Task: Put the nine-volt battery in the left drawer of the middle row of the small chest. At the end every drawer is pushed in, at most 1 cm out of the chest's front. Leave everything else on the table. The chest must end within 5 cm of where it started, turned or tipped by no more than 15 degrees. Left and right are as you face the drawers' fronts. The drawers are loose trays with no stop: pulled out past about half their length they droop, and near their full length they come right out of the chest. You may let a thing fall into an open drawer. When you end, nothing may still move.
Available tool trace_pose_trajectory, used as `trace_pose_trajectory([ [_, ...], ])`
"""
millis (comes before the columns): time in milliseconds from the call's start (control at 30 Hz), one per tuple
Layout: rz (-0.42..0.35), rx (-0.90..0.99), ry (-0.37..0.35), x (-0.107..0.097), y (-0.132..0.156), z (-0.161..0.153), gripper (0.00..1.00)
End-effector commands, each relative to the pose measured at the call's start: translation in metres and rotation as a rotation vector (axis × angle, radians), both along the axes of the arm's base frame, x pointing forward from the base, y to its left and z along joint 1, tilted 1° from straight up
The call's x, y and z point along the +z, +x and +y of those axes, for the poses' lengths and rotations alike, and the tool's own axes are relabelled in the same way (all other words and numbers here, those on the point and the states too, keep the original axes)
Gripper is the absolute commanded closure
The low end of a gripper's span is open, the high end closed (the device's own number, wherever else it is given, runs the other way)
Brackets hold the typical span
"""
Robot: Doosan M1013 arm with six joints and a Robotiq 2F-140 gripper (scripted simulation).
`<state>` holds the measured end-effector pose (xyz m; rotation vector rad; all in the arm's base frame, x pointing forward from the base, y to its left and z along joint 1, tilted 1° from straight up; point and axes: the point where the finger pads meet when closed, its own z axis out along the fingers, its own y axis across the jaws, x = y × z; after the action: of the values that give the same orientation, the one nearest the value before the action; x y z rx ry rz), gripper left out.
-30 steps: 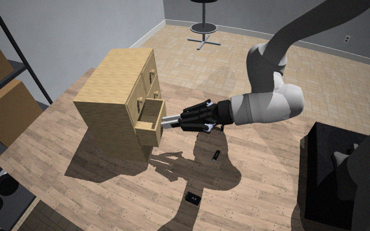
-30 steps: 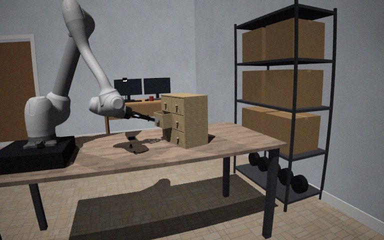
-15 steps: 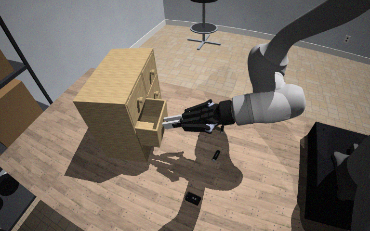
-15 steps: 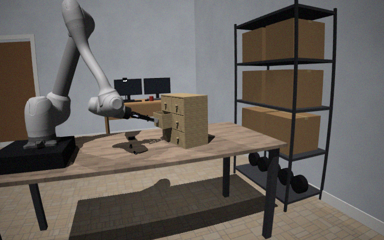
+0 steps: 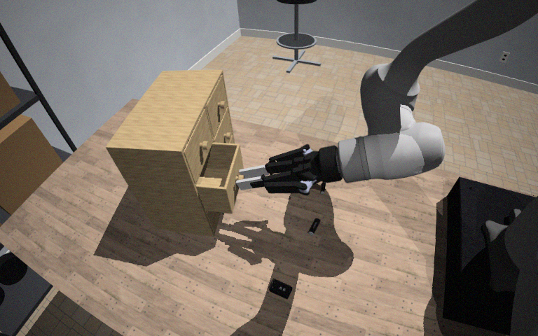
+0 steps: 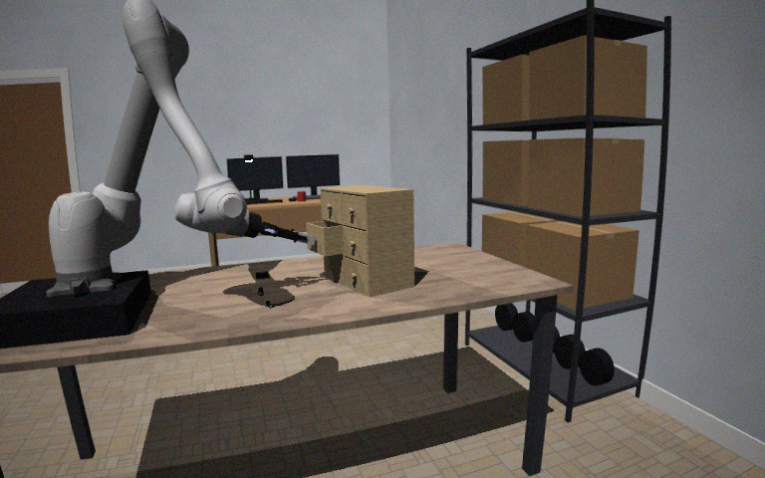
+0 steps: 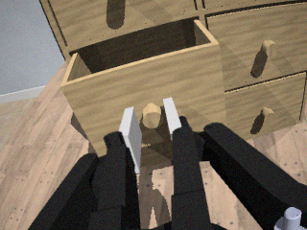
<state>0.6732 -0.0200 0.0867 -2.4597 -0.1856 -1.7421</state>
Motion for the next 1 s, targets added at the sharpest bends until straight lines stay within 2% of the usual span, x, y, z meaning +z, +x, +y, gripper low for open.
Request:
trace_pose_trajectory([
  [0, -0.003, 0.004, -0.008, 0.002, -0.002, 0.000, 0.80],
  [333, -0.003, 0.004, -0.008, 0.002, -0.004, -0.001, 0.80],
  [700, -0.003, 0.004, -0.008, 0.001, -0.048, -0.008, 0.80],
  [967, -0.003, 0.004, -0.008, 0.001, -0.052, -0.009, 0.80],
])
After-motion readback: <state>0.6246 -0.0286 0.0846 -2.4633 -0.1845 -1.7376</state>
